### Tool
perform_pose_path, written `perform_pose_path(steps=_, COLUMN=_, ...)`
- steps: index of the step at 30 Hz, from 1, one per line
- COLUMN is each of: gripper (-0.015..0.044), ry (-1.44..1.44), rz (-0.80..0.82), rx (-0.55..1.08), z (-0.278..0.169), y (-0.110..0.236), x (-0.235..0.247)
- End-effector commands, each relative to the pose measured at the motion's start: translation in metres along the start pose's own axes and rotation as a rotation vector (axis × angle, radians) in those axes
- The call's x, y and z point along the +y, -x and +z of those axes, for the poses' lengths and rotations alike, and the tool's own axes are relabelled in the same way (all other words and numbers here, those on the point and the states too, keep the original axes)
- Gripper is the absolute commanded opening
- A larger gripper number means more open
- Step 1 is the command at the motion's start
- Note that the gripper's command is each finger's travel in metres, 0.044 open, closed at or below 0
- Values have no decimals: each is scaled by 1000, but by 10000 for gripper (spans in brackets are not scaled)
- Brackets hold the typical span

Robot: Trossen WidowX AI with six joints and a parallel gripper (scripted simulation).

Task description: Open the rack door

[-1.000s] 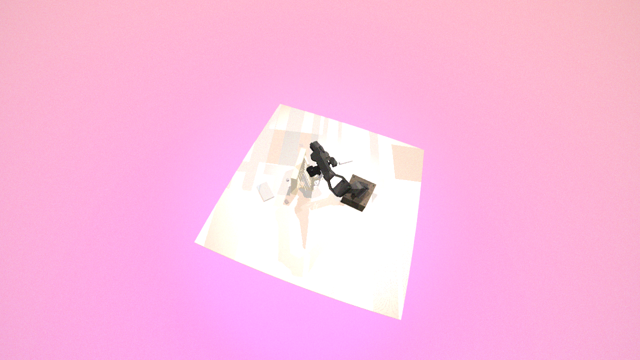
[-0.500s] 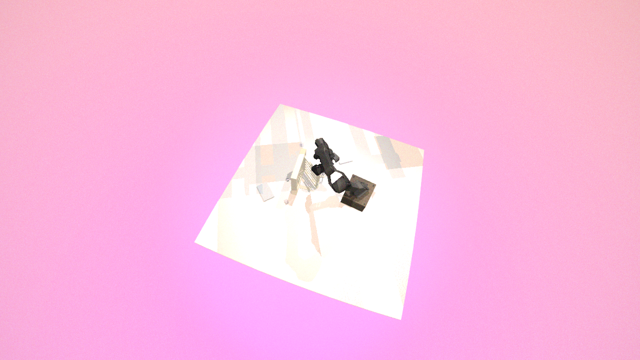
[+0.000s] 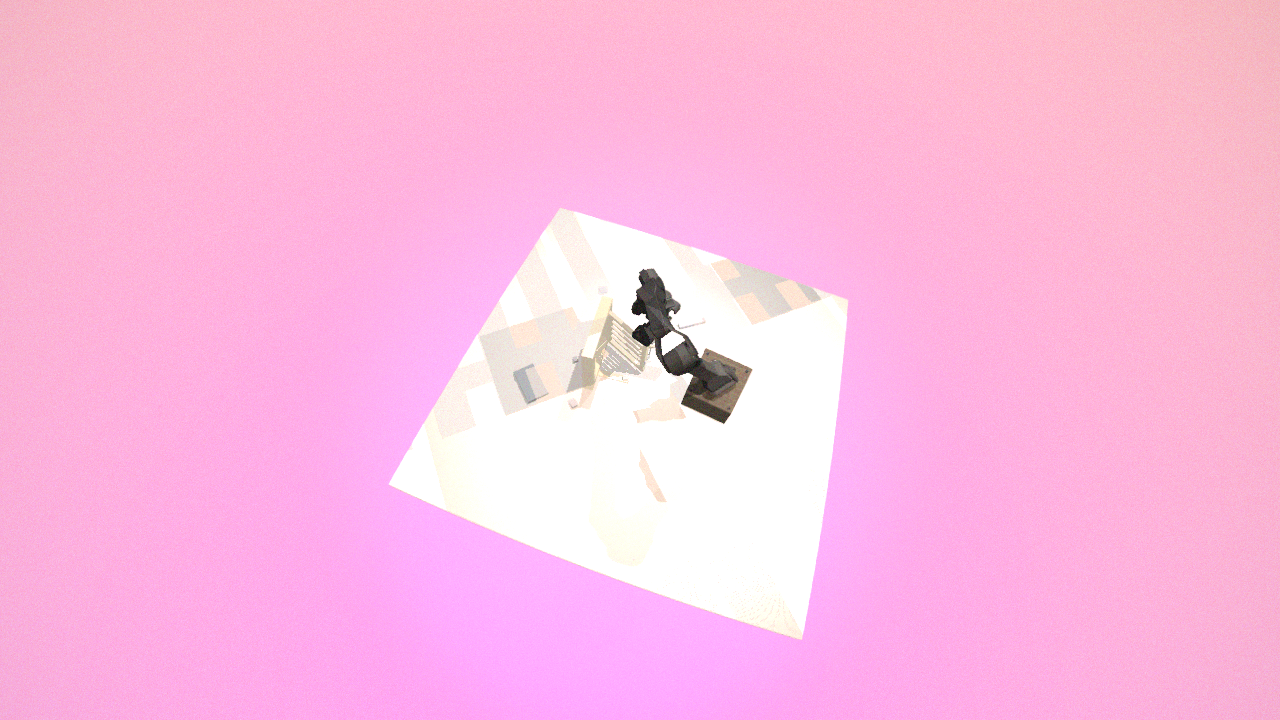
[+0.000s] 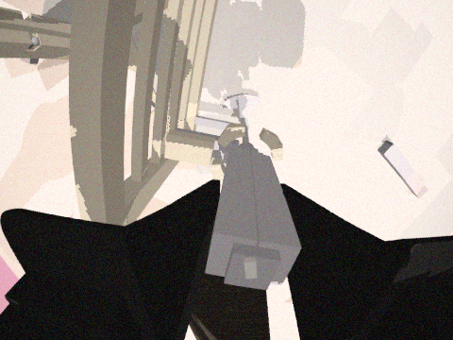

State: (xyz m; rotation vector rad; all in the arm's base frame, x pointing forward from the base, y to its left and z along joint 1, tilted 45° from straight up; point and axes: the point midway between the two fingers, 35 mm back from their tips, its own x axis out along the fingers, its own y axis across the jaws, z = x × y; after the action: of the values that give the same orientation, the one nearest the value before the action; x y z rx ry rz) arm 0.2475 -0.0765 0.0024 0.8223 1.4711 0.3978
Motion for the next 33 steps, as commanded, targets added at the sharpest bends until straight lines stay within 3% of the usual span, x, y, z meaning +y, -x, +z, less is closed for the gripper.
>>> perform_pose_path(steps=1, gripper=21, ry=81, rz=-6, rx=0, z=3, y=1, x=-9)
perform_pose_path(steps=33, gripper=21, ry=564, rz=-10, rx=0, z=35, y=2, x=-75)
